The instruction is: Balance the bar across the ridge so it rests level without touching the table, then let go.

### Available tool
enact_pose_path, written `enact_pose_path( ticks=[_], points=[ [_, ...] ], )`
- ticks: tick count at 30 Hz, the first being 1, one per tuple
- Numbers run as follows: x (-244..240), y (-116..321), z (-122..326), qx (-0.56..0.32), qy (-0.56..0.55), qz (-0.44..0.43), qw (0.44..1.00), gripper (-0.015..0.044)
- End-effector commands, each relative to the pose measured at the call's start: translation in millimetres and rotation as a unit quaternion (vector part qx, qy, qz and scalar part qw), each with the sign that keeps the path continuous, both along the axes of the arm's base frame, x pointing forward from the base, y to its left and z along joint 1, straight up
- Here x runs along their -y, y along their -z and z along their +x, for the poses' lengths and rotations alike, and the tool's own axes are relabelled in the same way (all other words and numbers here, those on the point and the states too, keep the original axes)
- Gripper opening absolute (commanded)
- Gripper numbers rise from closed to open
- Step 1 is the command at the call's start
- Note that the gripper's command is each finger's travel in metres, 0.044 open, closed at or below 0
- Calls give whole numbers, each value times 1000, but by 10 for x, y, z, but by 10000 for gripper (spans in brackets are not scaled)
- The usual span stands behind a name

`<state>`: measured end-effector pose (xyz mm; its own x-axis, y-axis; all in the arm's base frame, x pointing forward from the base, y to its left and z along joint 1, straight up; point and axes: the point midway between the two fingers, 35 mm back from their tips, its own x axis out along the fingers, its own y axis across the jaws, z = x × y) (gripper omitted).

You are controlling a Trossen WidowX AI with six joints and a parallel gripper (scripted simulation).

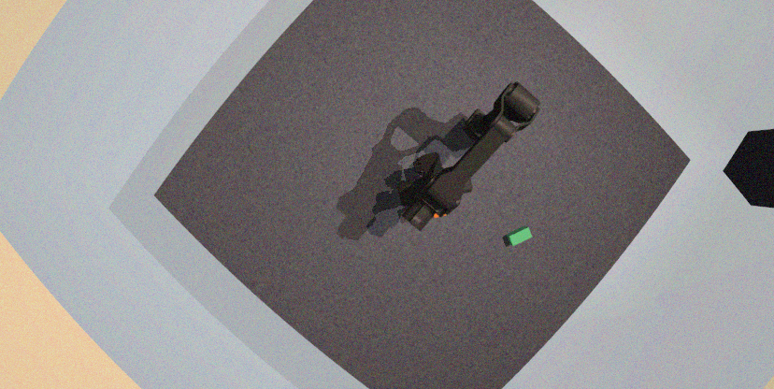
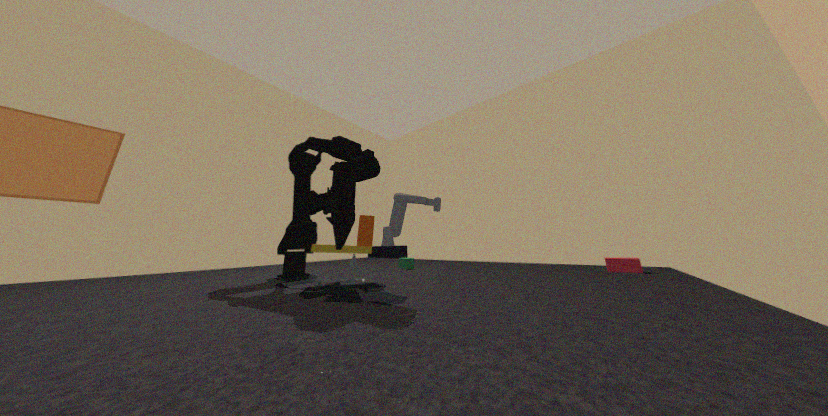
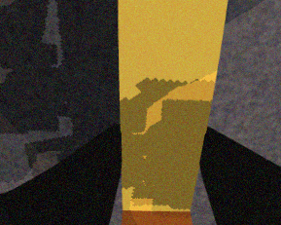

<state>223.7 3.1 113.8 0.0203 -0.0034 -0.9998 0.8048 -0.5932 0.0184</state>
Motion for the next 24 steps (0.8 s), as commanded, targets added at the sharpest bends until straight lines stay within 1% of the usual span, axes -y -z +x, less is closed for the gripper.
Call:
enact_pose_path(
  ticks=[1, 24],
  points=[
    [-6, 5, 5, 1, 2, 2, 1000, 0],
    [-7, 24, 6, 1, 2, 2, 1000, 0]
  ],
)
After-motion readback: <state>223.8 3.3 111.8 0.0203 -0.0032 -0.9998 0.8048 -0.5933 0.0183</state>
